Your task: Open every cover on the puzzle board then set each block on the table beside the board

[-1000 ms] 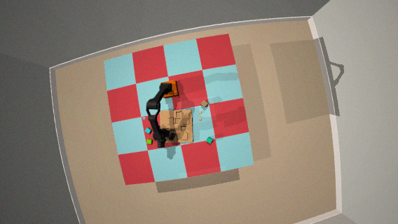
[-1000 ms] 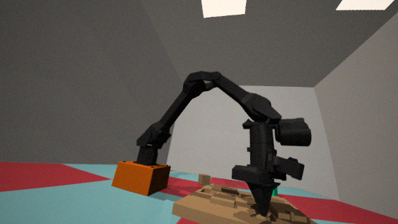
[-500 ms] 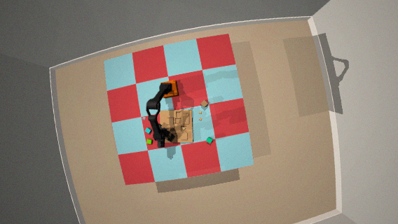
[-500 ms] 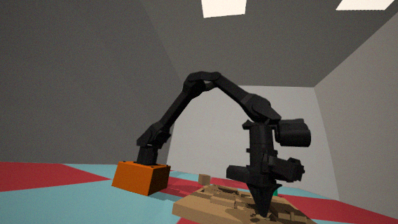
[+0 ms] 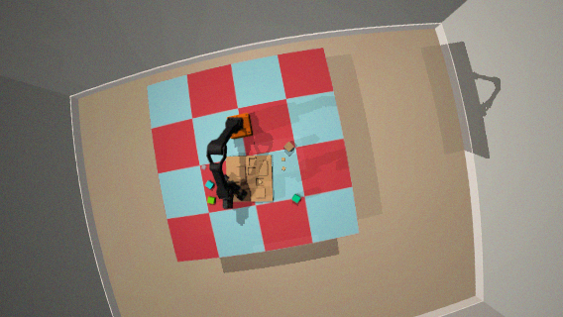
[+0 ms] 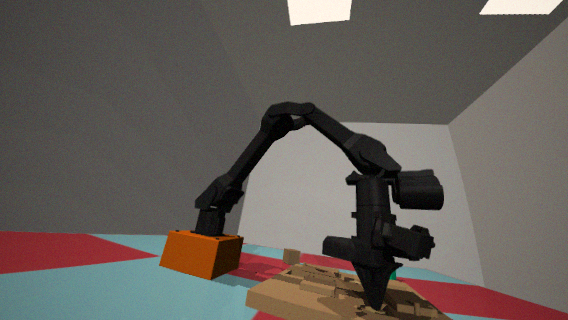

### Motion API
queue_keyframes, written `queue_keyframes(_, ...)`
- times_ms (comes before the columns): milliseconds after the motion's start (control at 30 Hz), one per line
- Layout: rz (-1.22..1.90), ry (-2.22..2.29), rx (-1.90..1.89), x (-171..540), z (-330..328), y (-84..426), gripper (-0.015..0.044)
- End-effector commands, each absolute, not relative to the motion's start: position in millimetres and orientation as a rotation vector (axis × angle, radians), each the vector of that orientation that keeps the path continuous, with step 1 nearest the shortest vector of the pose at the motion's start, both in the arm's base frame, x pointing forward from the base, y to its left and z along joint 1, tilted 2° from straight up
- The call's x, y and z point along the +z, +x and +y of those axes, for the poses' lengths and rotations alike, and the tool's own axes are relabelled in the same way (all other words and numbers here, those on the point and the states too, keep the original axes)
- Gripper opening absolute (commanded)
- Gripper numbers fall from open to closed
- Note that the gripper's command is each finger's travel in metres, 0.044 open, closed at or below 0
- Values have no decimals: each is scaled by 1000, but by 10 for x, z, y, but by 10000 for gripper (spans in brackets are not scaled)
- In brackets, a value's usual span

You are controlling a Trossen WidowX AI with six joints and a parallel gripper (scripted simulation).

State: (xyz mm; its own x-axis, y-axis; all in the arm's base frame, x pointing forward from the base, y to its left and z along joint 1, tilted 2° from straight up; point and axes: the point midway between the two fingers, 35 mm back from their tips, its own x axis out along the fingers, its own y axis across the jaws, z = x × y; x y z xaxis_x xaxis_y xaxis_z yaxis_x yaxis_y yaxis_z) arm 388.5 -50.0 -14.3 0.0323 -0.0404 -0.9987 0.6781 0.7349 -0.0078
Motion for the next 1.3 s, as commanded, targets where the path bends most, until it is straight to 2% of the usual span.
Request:
queue_keyframes(0,1450,559,-605,-160,-501,3865,0)
queue_keyframes(667,1447,559,-602,-92,-496,3881,0)
queue_keyframes(900,1518,235,-291,-67,-494,3877,0)
queue_keyframes(933,1496,371,-420,-87,-494,3874,26)
queue_keyframes(1067,1511,292,-344,-36,-492,3876,131)
queue_keyframes(1267,1530,149,-206,58,-488,3879,144)
